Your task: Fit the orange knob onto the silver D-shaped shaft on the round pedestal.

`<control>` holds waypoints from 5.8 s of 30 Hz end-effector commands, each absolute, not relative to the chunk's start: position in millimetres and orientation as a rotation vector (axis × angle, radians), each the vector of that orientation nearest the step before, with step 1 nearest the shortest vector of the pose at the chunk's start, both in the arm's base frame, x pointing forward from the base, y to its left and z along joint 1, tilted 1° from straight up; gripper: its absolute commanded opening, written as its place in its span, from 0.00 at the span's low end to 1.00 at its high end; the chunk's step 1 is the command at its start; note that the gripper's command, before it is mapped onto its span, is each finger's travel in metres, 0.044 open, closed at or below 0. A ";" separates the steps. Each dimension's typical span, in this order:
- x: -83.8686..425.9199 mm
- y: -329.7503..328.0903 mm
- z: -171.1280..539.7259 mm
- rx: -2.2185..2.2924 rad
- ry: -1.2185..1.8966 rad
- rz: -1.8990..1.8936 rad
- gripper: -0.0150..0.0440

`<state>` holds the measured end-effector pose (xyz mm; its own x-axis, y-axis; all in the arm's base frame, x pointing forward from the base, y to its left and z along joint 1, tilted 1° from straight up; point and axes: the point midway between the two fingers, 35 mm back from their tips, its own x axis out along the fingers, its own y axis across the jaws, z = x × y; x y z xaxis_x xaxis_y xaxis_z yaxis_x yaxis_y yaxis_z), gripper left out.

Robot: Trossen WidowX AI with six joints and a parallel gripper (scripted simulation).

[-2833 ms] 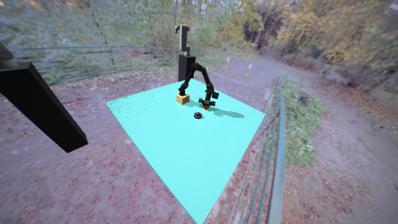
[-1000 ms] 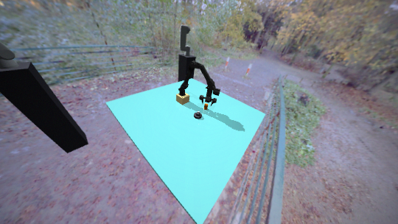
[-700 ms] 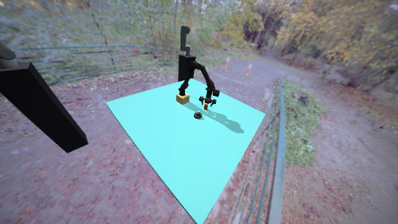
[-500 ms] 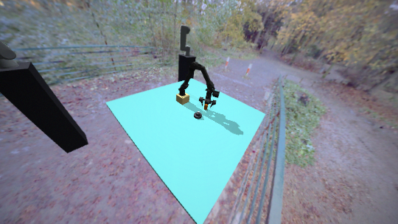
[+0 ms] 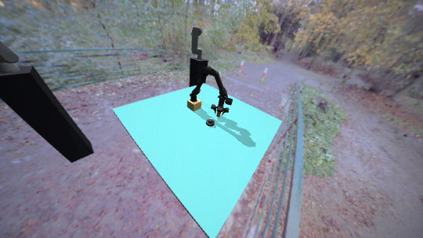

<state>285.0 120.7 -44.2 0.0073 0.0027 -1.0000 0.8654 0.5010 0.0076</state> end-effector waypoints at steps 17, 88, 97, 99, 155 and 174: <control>289.4 121.3 -36.7 0.787 1.403 -0.768 0.25; 315.2 58.6 75.6 0.839 1.394 -0.839 0.25; 320.0 30.7 67.0 0.831 1.394 -0.834 0.25; 320.7 24.5 65.1 0.829 1.394 -0.833 0.25; 318.8 -50.0 43.0 0.188 1.549 -0.211 0.25; 319.4 -51.7 43.0 -0.240 1.550 0.213 0.25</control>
